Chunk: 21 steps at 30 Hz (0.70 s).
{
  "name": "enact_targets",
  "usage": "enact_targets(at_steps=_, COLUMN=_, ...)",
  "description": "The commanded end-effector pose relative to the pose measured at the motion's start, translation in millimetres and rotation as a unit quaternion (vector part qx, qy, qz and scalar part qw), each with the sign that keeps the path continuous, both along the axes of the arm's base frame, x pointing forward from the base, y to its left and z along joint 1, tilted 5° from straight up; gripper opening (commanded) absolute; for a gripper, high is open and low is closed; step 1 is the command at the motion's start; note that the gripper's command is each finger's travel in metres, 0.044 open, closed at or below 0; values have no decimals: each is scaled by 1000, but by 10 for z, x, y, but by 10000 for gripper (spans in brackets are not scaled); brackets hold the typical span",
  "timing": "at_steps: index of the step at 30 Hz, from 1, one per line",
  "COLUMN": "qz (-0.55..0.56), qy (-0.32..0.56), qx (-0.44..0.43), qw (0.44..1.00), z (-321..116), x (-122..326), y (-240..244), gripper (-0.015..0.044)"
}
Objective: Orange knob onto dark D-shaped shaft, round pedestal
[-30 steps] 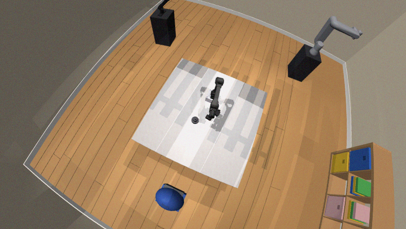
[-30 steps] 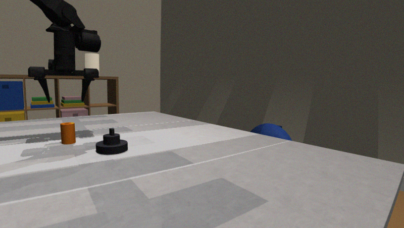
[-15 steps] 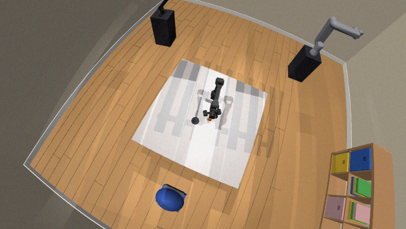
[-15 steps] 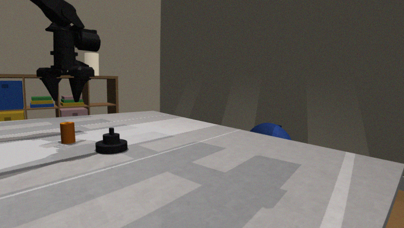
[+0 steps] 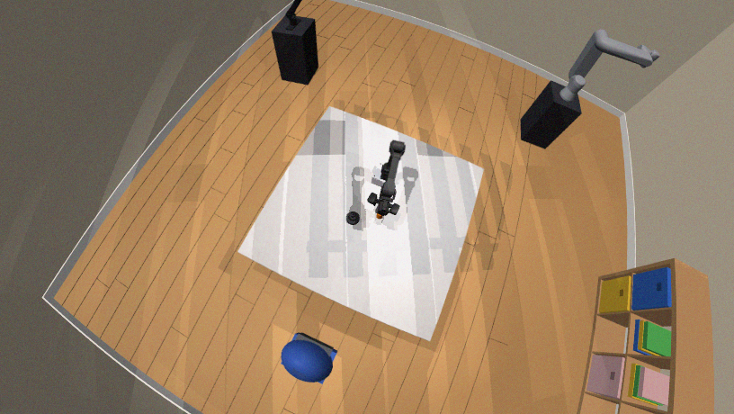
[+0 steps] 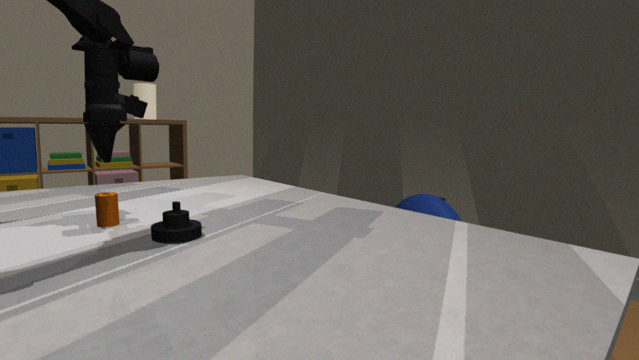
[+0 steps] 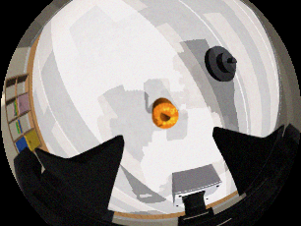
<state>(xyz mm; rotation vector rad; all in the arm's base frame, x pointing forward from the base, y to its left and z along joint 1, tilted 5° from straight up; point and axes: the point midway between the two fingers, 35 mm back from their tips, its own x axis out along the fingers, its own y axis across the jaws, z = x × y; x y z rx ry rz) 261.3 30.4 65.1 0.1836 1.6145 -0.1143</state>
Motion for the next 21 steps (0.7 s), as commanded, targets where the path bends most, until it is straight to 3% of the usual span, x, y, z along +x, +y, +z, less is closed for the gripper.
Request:
enact_targets(at_steps=1, qz=-5, qy=3, qx=-2, qw=1000, z=-226, x=-18, y=5, gripper=440)
enact_targets(at_steps=21, qz=-5, qy=3, qx=-2, qw=1000, z=-610, x=-31, y=23, gripper=440)
